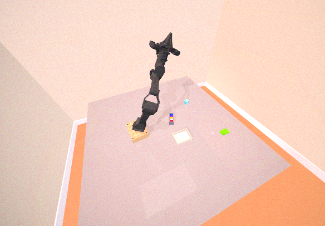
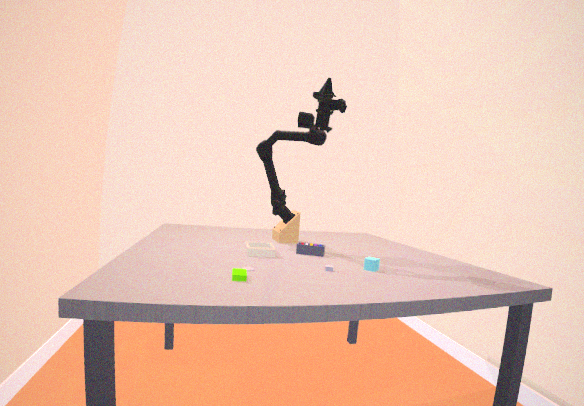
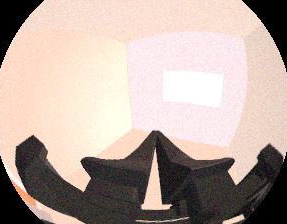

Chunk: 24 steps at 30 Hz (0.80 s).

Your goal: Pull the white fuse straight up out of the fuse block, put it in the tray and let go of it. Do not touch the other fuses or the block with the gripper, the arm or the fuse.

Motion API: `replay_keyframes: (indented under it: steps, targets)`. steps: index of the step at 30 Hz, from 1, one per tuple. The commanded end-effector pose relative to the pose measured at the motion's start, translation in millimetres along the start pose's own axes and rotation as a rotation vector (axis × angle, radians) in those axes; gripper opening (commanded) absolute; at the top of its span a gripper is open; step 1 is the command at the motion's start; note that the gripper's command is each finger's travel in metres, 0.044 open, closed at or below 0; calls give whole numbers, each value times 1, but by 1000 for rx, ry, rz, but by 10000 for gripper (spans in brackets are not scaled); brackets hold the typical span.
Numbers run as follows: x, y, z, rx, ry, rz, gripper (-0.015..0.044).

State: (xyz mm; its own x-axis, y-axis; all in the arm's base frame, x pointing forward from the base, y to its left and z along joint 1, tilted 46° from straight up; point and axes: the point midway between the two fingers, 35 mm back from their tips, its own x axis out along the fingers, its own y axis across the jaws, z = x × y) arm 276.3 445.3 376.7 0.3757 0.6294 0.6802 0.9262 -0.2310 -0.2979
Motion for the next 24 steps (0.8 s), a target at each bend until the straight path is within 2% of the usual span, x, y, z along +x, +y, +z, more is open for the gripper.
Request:
replay_keyframes:
  steps: [1, 3, 7, 11, 18, 24]
  targets:
    - [0, 2, 1, 12, -7, 8, 26]
    - [-3, 22, 11, 110, -57, 79, 65]
    - [-21, 82, 38, 396, -157, 327, 65]
    - [-53, 139, 59, 660, -170, 613, 65]
    - [-119, 209, 76, 975, -32, 1037, 65]
    - [-184, 251, 76, 1151, 206, 1354, 65]
